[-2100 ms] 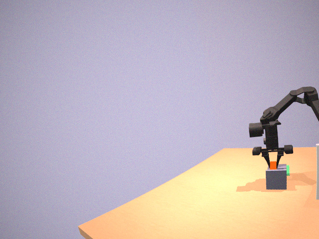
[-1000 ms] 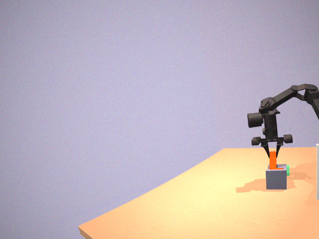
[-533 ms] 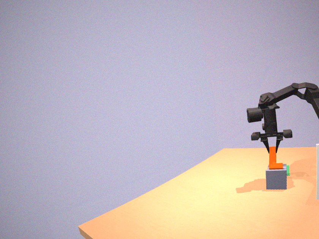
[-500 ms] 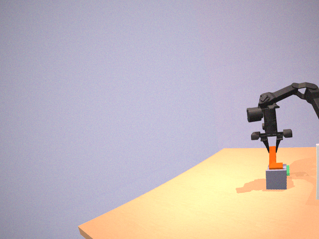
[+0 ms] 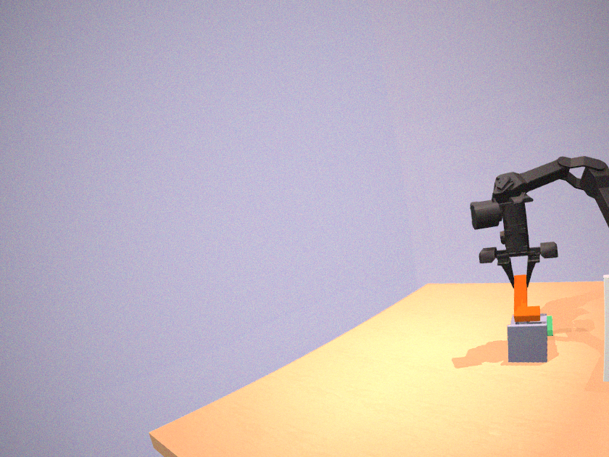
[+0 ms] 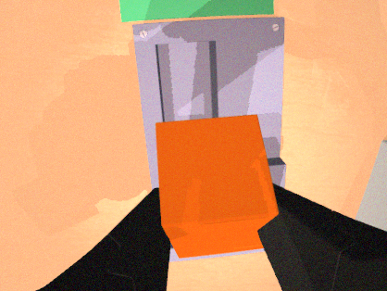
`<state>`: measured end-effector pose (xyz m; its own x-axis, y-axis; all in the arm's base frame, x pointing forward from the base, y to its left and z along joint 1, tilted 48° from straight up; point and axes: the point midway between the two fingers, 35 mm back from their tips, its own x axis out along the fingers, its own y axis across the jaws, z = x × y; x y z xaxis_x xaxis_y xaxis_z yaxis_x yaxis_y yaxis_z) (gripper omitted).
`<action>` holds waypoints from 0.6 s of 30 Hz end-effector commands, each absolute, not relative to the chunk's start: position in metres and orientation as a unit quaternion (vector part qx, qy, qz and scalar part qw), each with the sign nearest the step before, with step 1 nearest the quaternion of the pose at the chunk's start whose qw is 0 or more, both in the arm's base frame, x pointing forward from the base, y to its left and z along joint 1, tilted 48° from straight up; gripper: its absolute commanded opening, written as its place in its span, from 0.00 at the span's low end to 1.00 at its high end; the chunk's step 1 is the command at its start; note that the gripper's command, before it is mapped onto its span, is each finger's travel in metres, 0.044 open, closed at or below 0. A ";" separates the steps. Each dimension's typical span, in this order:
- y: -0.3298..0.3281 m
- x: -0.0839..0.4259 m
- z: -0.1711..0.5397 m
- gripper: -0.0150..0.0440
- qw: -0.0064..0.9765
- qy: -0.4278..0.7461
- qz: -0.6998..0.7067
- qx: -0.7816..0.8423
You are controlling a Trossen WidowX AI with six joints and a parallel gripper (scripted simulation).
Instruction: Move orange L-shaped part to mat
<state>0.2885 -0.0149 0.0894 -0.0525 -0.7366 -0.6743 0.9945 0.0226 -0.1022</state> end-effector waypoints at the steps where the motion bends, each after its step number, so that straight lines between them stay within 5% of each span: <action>1: -0.026 0.289 0.101 0.25 0.651 0.294 -0.664 0.221; 18: -0.081 0.289 0.161 0.25 0.652 0.292 -0.664 0.220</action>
